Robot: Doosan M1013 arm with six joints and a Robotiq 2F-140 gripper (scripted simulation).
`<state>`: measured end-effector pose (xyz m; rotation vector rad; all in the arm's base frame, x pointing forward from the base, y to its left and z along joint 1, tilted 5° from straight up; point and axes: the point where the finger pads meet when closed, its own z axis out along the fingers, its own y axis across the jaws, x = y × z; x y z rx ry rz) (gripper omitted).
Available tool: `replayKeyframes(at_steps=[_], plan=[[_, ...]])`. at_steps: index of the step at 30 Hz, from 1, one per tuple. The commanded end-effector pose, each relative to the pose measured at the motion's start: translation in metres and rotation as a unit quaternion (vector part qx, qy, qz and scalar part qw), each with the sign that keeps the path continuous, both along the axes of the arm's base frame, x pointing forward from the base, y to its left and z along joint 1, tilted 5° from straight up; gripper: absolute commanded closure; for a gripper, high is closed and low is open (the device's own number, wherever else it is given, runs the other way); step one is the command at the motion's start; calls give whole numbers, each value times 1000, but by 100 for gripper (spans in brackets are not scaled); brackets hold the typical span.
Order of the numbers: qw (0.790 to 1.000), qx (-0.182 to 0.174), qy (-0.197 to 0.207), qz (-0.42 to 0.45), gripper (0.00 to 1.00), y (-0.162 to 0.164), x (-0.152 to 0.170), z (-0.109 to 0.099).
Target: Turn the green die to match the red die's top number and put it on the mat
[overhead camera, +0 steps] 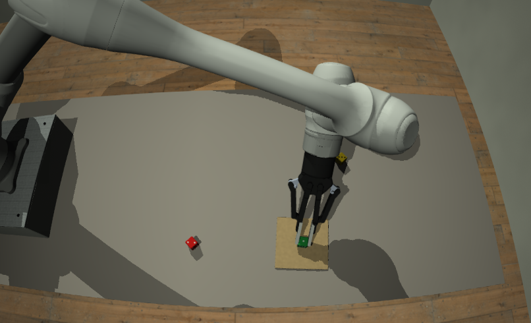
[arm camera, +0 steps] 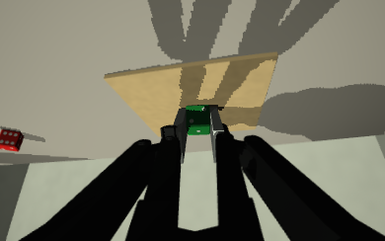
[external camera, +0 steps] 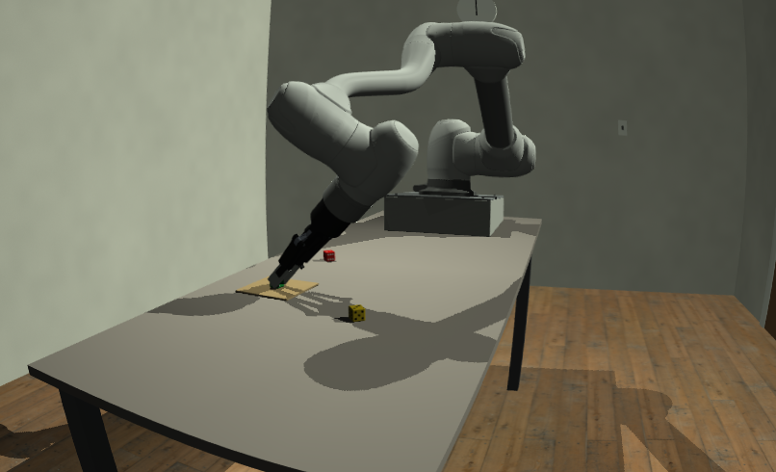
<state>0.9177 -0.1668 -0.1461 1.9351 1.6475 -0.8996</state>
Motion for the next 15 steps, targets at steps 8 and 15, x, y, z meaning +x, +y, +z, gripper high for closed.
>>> replayKeyframes(at_steps=[8, 15], plan=[[1000, 0, 0, 0, 79, 0, 1, 11], [1000, 0, 0, 0, 79, 0, 2, 30]])
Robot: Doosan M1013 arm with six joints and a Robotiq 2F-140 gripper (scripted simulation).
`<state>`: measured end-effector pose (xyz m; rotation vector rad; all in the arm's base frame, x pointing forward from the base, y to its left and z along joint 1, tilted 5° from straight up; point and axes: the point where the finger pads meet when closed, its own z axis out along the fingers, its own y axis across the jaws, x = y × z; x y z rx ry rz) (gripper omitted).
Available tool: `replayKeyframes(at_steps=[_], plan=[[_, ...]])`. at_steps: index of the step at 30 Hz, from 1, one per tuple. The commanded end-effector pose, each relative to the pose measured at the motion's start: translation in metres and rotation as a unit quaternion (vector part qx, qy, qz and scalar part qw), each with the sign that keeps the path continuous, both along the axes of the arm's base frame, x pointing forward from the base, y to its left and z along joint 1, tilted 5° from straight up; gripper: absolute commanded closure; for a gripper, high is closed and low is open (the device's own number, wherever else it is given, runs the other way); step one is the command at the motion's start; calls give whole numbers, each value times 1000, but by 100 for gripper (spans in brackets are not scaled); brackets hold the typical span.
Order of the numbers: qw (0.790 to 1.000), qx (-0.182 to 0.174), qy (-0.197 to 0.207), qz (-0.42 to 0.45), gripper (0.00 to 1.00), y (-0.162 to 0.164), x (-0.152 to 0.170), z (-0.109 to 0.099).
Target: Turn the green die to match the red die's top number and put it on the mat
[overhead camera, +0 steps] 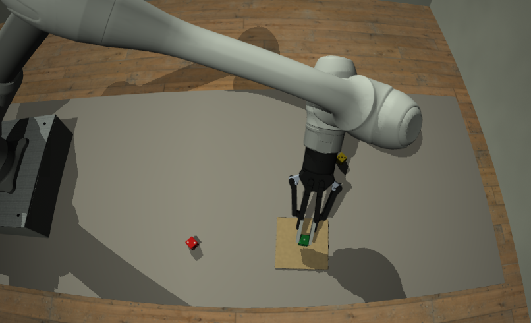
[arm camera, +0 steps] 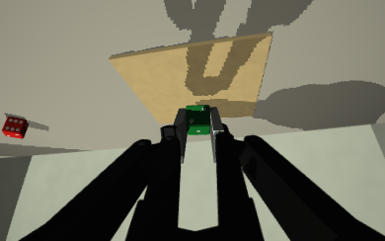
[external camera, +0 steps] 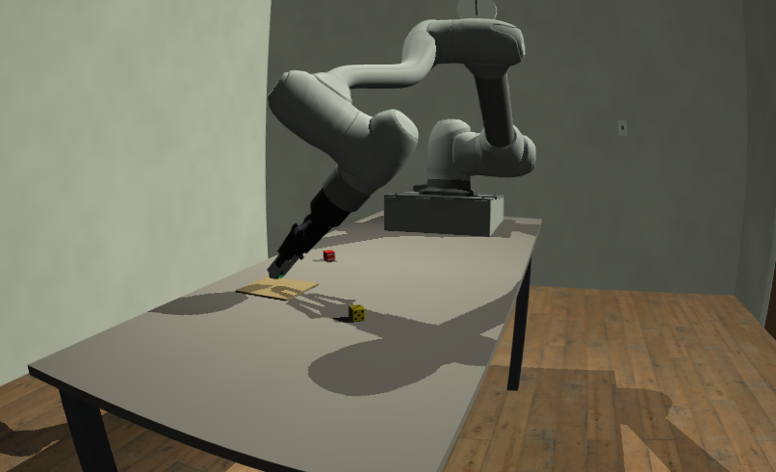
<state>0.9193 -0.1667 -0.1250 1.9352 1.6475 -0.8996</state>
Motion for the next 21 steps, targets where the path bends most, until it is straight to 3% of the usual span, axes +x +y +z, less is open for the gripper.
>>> replayKeyframes(at_steps=[1, 10, 21], plan=[[1000, 0, 0, 0, 79, 0, 1, 13], [1000, 0, 0, 0, 79, 0, 4, 45], [1000, 0, 0, 0, 79, 0, 4, 49]])
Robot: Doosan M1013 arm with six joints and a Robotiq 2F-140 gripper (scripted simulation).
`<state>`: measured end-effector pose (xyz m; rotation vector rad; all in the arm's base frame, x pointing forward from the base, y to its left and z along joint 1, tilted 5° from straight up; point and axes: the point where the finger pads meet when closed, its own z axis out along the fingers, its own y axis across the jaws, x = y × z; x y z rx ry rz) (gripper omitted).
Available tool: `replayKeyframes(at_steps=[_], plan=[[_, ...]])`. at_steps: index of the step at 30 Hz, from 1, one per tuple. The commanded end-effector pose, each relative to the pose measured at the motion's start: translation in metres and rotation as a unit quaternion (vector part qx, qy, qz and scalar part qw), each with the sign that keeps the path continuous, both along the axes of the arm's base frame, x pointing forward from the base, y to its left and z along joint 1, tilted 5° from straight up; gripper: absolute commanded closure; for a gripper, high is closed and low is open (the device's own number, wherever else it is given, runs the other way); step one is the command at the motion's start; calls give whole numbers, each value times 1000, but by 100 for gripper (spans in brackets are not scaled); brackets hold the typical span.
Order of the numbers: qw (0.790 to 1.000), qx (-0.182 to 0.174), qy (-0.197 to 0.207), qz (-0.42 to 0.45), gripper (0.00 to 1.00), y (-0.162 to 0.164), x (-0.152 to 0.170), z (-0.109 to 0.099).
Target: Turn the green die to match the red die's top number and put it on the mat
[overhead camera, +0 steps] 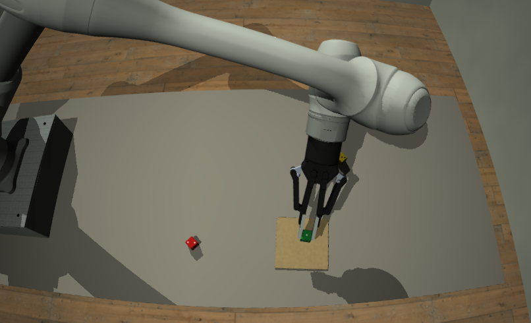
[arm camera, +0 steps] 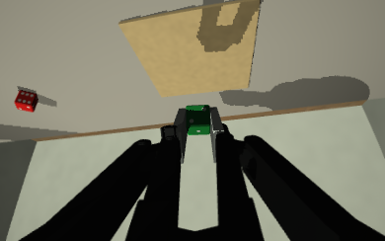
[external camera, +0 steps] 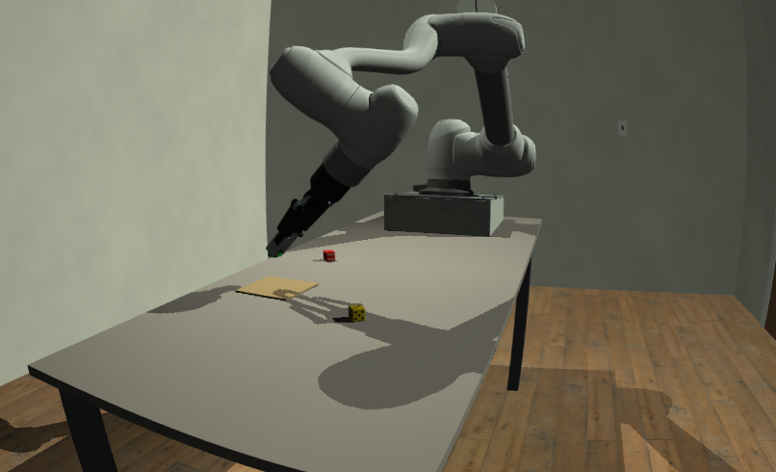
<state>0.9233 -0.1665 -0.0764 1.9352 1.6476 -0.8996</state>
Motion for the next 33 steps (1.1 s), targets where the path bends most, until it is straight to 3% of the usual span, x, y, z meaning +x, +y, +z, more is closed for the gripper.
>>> replayKeyframes(at_steps=[1, 9, 17, 26, 33], plan=[[1000, 0, 0, 0, 79, 0, 0, 0], [1000, 17, -2, -2, 79, -1, -1, 0], [992, 124, -24, -10, 79, -3, -1, 3], [989, 144, -26, -12, 79, -7, -2, 5], [969, 242, -46, -20, 79, -10, -2, 6]])
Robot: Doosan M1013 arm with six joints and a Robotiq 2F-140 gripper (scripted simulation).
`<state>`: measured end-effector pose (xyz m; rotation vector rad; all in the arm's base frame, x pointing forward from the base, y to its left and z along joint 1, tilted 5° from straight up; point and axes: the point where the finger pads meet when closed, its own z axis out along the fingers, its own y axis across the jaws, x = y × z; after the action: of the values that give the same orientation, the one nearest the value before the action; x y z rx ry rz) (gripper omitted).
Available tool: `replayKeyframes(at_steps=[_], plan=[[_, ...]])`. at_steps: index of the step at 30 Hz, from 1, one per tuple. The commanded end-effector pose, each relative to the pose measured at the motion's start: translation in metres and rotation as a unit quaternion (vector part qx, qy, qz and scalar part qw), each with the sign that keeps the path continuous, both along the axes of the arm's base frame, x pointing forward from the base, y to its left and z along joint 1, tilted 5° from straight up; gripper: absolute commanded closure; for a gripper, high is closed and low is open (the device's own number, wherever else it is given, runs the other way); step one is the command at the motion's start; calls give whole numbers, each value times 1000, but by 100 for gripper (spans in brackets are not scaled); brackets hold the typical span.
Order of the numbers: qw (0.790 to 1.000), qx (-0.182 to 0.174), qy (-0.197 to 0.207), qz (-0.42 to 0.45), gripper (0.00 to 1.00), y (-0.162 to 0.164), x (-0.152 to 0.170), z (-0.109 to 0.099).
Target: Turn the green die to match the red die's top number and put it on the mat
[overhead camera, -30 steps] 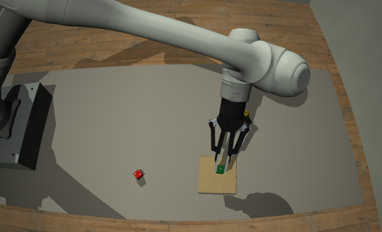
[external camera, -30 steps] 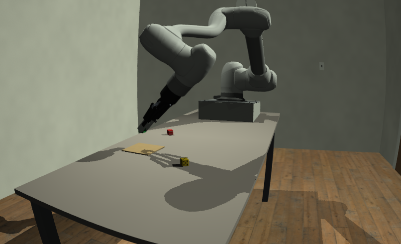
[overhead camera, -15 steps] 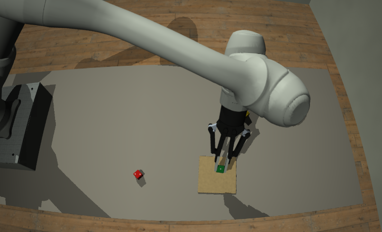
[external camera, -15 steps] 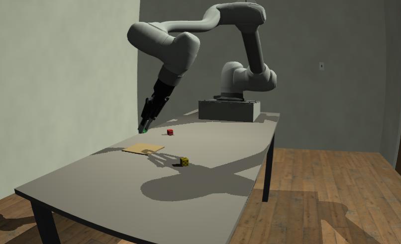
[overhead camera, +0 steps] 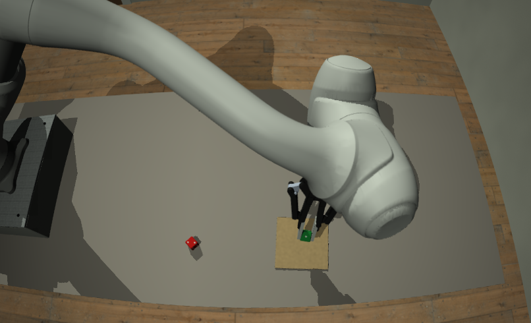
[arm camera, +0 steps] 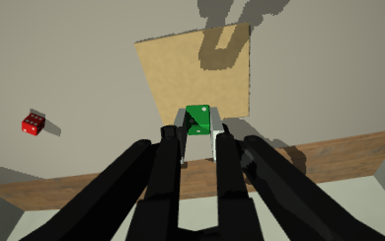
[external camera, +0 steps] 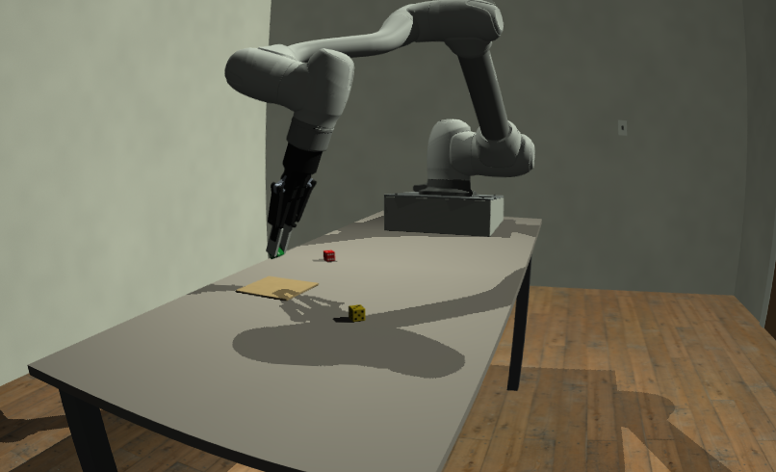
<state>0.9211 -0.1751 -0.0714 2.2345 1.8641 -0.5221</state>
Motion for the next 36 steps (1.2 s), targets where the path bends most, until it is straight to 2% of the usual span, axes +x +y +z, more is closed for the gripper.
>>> replayKeyframes(at_steps=[1, 10, 17, 27, 33, 36], plan=[[999, 50, -11, -3, 79, -1, 1, 2], [997, 70, -13, -5, 79, -6, -1, 3], [985, 169, -33, -13, 79, -8, -1, 3], [980, 196, -38, -15, 79, -13, -2, 4], [958, 282, -54, -23, 79, -16, -3, 3], [950, 304, -62, -24, 79, -18, -2, 4]])
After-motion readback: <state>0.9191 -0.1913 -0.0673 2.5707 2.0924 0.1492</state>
